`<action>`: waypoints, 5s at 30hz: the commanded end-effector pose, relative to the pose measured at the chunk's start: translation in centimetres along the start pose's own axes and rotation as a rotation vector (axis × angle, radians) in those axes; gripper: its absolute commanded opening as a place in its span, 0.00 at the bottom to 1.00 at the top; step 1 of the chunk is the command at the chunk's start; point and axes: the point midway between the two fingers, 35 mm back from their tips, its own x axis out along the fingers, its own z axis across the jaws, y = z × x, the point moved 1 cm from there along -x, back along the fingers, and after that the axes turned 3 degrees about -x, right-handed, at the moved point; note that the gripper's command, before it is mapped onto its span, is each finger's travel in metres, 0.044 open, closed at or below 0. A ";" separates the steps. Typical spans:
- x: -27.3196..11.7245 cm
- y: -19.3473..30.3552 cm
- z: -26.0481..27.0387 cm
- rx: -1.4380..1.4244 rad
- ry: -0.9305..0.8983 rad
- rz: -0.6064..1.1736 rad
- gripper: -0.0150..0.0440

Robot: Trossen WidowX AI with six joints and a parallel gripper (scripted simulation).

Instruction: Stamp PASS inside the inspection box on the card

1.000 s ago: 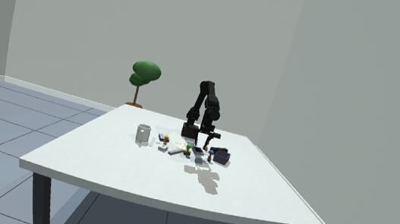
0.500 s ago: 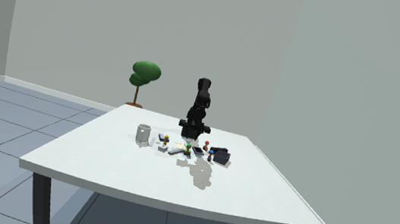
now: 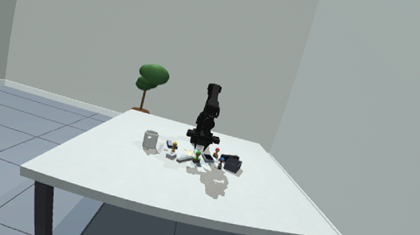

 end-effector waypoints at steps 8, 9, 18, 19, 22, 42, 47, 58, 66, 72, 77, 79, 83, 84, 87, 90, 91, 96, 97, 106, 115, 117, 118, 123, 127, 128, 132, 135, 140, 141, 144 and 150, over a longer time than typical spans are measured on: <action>1.8 -0.1 0.1 -0.005 -0.004 -0.001 0.64; 1.9 -0.1 0.1 -0.005 -0.004 -0.001 0.64; 3.4 -0.1 0.1 -0.005 -0.004 -0.001 0.64; 3.6 -0.1 0.1 -0.005 -0.004 -0.001 0.64; 4.1 -0.1 0.1 -0.005 -0.004 0.000 0.64; 4.7 0.0 0.1 -0.004 0.000 0.002 0.49; 4.7 0.0 0.1 -0.004 0.000 0.002 0.44; 4.4 0.0 0.1 -0.004 0.000 0.002 0.25; 4.0 -0.1 0.1 -0.004 0.001 0.002 0.25; 3.7 -0.1 0.1 -0.004 0.001 0.002 0.25; 3.5 -0.1 0.1 -0.004 0.001 0.002 0.25; 3.4 -0.1 0.1 -0.004 0.002 0.002 0.25; 3.2 -0.1 0.1 -0.004 0.002 0.002 0.25; 3.1 -0.1 0.1 -0.004 0.002 0.002 0.25; 3.0 -0.1 0.1 -0.004 0.002 0.002 0.25; 2.8 -0.1 0.1 -0.004 0.002 0.002 0.25; 2.8 -0.1 0.1 -0.004 0.002 0.002 0.25; 2.5 -0.2 0.1 -0.004 0.003 0.002 0.25; 2.5 -0.2 0.1 -0.004 0.003 0.002 0.25; 2.0 -0.2 0.1 -0.004 0.003 0.002 0.25; 1.6 -0.2 0.1 -0.004 0.004 0.002 0.25; 1.5 -0.2 0.1 -0.004 0.004 0.002 0.25; 1.5 -0.2 0.1 -0.004 0.004 0.002 0.25; 1.2 -0.2 0.1 -0.004 0.004 0.002 0.25; 1.0 -0.2 0.1 -0.004 0.005 0.002 0.25; 1.0 -0.2 0.1 -0.004 0.005 0.002 0.25; 0.8 -0.2 0.1 -0.004 0.005 0.002 0.25; 0.6 -0.2 0.1 -0.004 0.005 0.002 0.25; 0.4 -0.2 0.1 -0.004 0.006 0.002 0.25; 0.3 -0.2 0.1 -0.004 0.006 0.002 0.25; 0.2 -0.1 0.1 -0.004 0.006 0.002 0.25; -0.1 -0.1 0.1 -0.004 0.006 0.002 0.25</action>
